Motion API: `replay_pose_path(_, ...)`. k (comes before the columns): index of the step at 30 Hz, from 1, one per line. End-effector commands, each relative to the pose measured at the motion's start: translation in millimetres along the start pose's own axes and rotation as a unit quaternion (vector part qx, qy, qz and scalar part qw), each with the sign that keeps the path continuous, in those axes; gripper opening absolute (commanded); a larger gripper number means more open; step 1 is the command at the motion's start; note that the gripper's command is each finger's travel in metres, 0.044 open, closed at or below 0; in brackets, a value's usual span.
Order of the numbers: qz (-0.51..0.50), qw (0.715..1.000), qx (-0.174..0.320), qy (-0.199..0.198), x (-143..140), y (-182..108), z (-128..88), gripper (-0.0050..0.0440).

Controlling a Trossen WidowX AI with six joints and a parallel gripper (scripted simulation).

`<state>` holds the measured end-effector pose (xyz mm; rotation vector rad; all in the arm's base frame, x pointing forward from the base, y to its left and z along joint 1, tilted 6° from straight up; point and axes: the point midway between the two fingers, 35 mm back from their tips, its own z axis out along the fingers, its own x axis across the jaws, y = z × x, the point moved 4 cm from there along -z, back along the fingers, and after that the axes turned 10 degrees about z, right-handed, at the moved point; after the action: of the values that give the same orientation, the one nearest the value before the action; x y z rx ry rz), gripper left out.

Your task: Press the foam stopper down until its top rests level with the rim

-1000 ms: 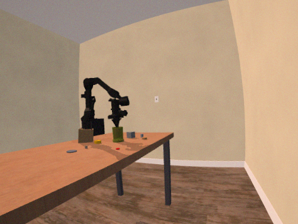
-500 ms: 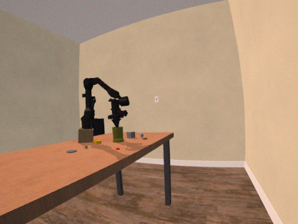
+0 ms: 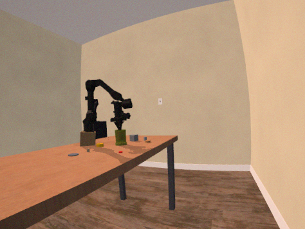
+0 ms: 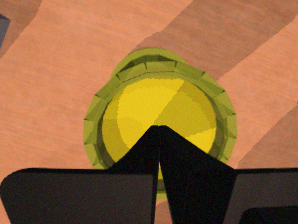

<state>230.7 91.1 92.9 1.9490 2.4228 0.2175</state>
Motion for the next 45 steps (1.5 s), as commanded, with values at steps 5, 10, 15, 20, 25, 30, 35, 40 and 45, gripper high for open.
replay_pose_path(5, 0.003, 1.0, 0.012, -0.004, -1.1, -5.3, 5.5, 0.0)
replay_pose_path(10, 0.003, 1.0, 0.012, -0.004, -1.1, -5.3, 5.9, 0.0)
replay_pose_path(15, 0.003, 1.0, 0.012, -0.004, -1.1, -5.4, 6.2, 0.0)
replay_pose_path(20, 0.003, 1.0, 0.012, -0.004, -1.1, -5.4, 6.4, 0.0)
replay_pose_path(25, 0.003, 1.0, 0.012, -0.004, -1.1, -5.5, 6.8, 0.0)
replay_pose_path(30, 0.003, 1.0, 0.012, -0.004, -1.2, -5.5, 7.2, 0.0)
replay_pose_path(35, 0.003, 1.0, 0.012, -0.004, -1.2, -5.6, 7.4, 0.0)
replay_pose_path(40, 0.003, 1.0, 0.01, -0.003, -0.9, -4.3, 6.3, 0.0)
replay_pose_path(45, 0.003, 1.0, 0.008, -0.003, -0.4, -1.2, 4.4, 0.0)
